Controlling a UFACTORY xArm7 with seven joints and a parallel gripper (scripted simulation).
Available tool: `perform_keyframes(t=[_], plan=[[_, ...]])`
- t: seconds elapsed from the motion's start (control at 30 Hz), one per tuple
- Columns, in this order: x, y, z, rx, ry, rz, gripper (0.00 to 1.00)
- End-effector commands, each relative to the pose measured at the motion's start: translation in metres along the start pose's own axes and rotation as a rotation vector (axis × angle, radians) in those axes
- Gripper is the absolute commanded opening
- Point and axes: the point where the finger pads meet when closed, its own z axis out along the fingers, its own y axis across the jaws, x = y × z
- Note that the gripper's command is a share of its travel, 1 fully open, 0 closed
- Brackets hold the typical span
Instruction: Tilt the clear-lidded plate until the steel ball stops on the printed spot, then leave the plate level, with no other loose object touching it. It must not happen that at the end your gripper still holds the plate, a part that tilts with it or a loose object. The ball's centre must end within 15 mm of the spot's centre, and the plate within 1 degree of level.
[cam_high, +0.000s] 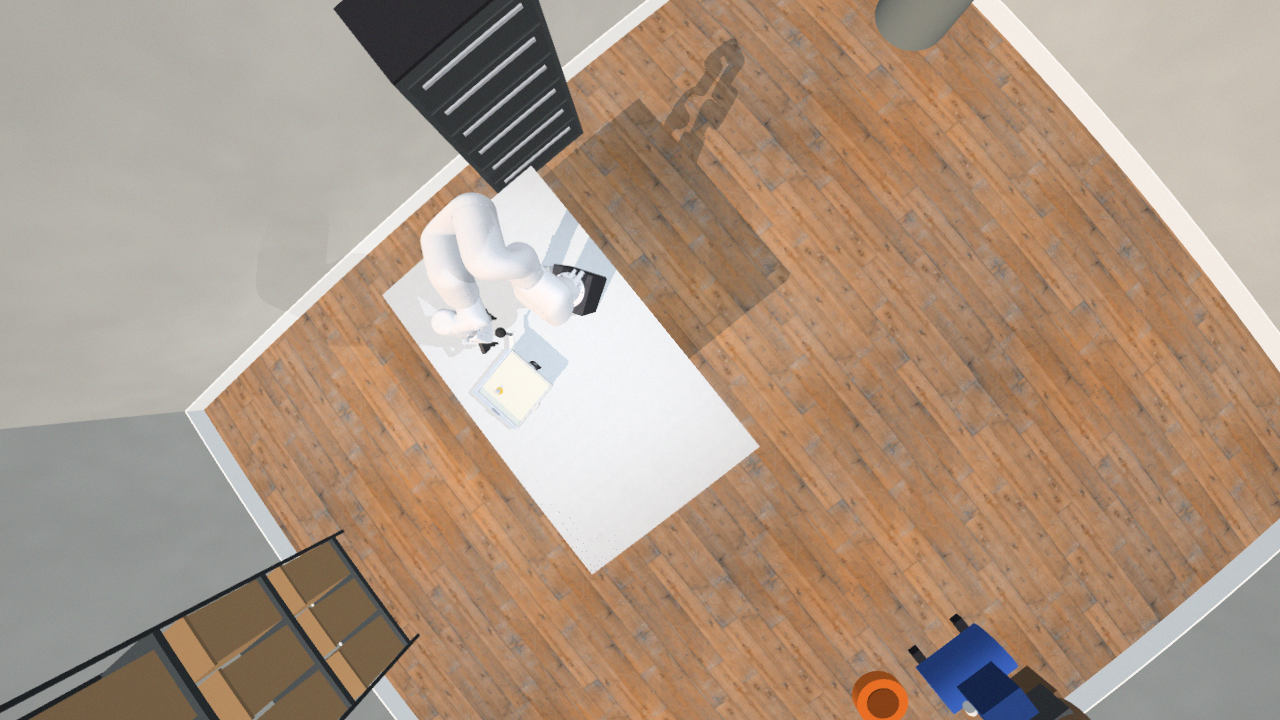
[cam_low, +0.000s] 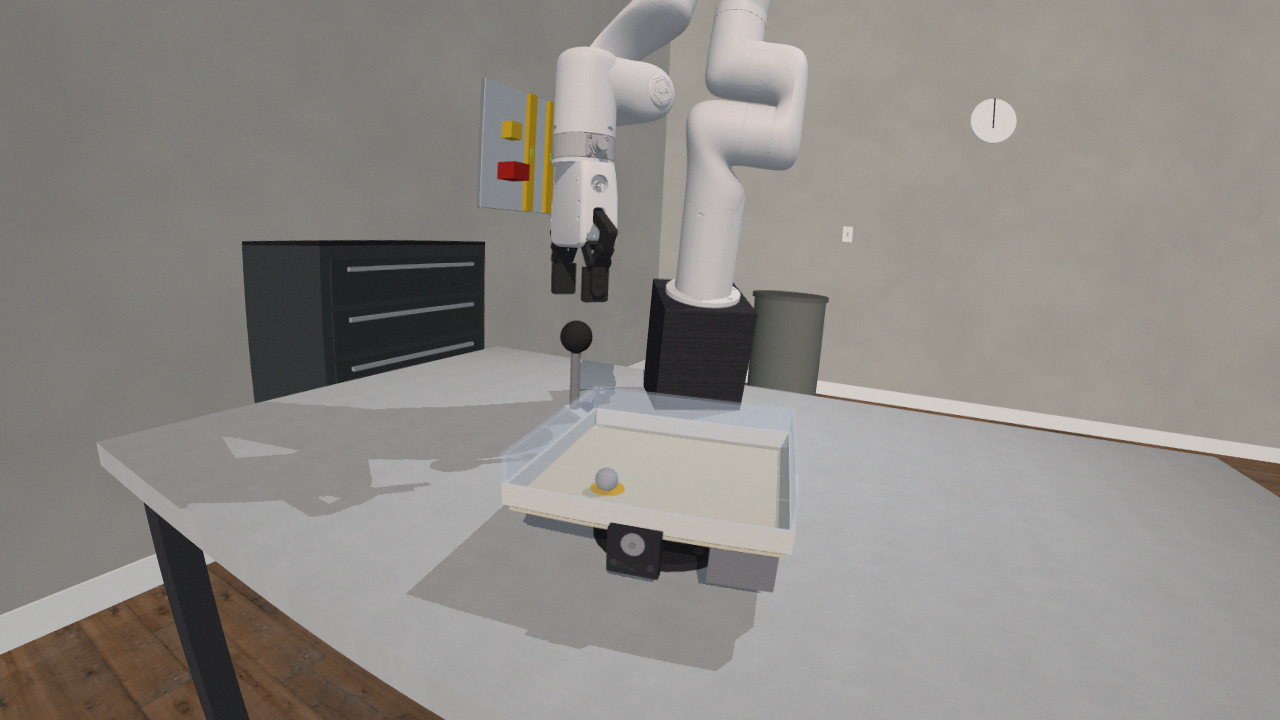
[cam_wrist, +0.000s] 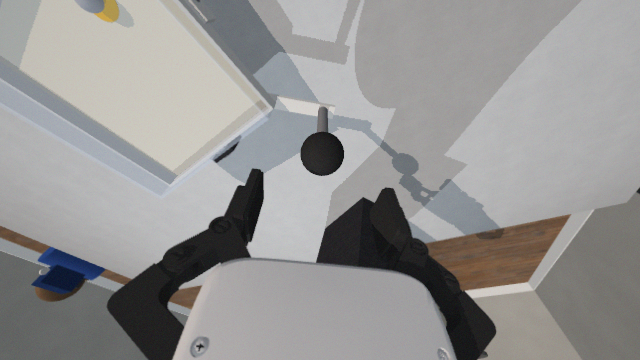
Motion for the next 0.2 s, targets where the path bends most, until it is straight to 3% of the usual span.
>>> perform_keyframes(t=[0.0,0.17], plan=[[0.0012,-0.0003,-0.0007,0.001,0.003,0.000,1.00],[0.0012,-0.0003,-0.0007,0.001,0.003,0.000,1.00]])
